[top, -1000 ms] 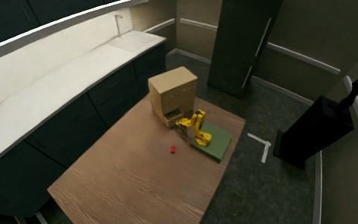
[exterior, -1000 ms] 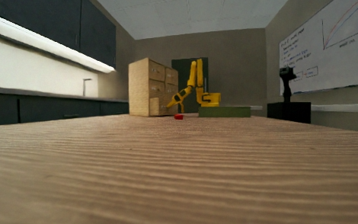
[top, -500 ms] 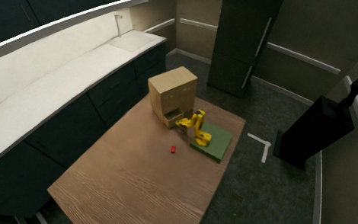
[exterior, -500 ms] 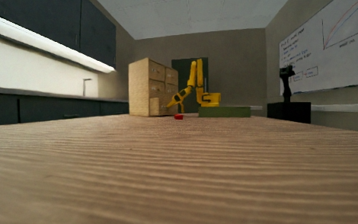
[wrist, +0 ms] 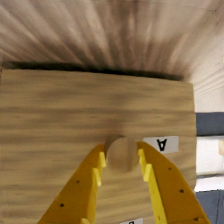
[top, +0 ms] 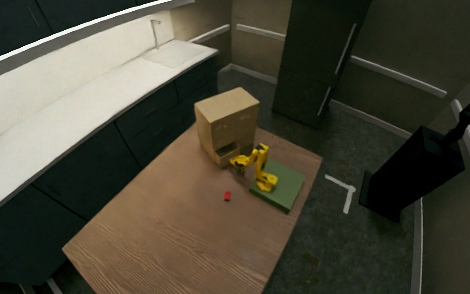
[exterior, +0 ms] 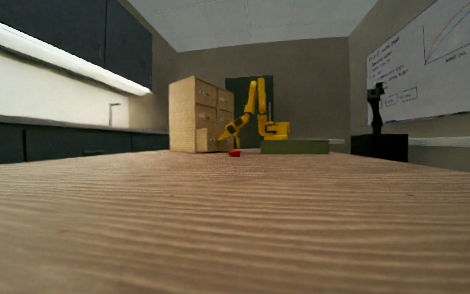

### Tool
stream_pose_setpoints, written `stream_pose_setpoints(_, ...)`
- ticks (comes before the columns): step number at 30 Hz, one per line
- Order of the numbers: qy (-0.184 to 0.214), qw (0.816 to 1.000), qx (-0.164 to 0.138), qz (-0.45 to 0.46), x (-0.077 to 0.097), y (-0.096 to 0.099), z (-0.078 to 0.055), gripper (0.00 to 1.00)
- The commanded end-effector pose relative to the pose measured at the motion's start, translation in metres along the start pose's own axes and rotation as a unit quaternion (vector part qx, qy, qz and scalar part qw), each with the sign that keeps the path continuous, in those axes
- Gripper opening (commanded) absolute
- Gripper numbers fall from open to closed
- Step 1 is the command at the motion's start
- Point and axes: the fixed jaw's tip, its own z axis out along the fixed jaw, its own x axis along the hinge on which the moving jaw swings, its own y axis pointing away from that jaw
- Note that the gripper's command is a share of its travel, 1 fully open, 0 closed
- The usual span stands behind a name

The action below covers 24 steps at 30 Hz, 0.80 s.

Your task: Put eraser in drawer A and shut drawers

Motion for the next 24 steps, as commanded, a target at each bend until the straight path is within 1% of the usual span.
stream_pose_setpoints(1,0.002,1.0,-0.003,0.012,0.004,0.002,0.006,0.0)
stream_pose_setpoints(3,0.002,1.0,-0.003,0.014,0.006,0.002,0.008,0.0)
stream_pose_setpoints(8,0.002,1.0,-0.003,0.014,0.006,0.002,0.008,0.0)
stream_pose_setpoints(20,0.002,1.0,-0.009,0.018,0.014,0.006,0.019,0.0)
stream_pose_setpoints(24,0.002,1.0,-0.009,0.018,0.014,0.006,0.019,0.0)
